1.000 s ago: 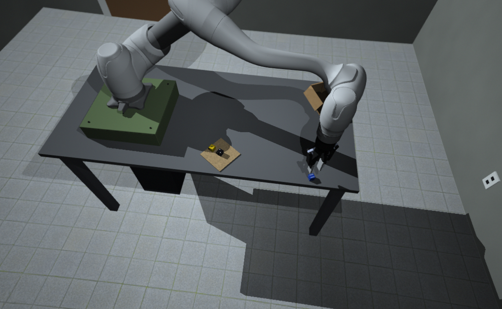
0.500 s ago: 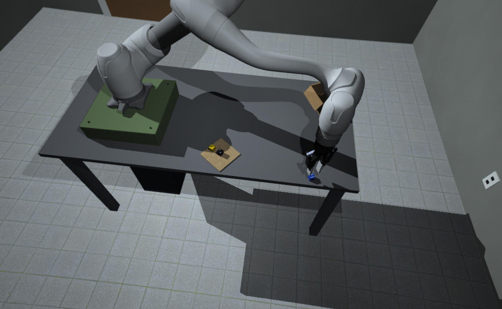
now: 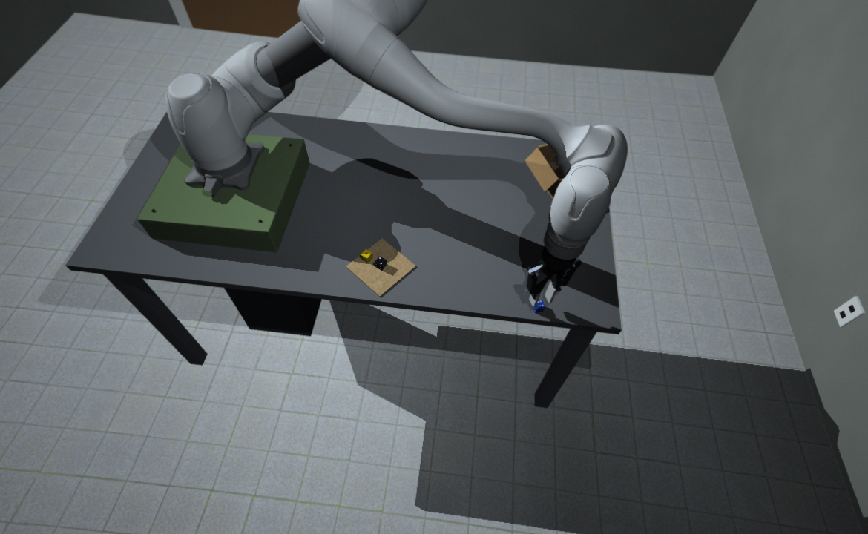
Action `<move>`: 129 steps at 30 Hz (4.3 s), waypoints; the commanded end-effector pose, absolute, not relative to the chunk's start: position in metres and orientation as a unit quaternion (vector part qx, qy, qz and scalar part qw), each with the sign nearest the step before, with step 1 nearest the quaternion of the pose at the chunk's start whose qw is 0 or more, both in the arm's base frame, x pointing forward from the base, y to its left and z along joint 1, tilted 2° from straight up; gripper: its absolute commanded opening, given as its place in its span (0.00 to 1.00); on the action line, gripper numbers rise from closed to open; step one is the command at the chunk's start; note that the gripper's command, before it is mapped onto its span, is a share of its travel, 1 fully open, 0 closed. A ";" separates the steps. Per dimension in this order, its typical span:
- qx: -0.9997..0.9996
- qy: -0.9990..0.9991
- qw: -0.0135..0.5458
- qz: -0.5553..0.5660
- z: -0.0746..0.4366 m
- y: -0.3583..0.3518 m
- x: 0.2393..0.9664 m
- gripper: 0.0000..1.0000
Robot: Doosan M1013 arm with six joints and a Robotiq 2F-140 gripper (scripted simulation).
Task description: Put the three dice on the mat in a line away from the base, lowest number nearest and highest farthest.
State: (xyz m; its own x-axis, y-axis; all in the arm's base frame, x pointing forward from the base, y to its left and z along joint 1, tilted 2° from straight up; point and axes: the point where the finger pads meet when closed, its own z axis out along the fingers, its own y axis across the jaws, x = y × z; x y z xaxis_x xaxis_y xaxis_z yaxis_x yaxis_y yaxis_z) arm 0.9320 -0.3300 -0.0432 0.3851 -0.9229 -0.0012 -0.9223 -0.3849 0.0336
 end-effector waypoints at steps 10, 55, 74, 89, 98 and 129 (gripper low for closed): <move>0.832 -0.554 0.013 -0.009 -0.049 -0.330 0.933 0.32; 0.832 -0.554 0.013 -0.009 -0.051 -0.330 0.933 0.32; 0.832 -0.554 0.013 -0.009 -0.051 -0.330 0.933 0.32; 0.832 -0.554 0.013 -0.009 -0.051 -0.330 0.933 0.32; 0.832 -0.554 0.013 -0.009 -0.051 -0.330 0.933 0.32; 0.832 -0.554 0.013 -0.009 -0.076 -0.331 0.933 0.32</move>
State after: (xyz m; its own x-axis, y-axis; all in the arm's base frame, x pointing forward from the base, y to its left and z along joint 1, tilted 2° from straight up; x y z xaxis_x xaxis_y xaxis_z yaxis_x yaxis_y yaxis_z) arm 0.9319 -0.3305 -0.0755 0.3852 -0.9228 -0.0012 -0.9223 -0.3850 0.0336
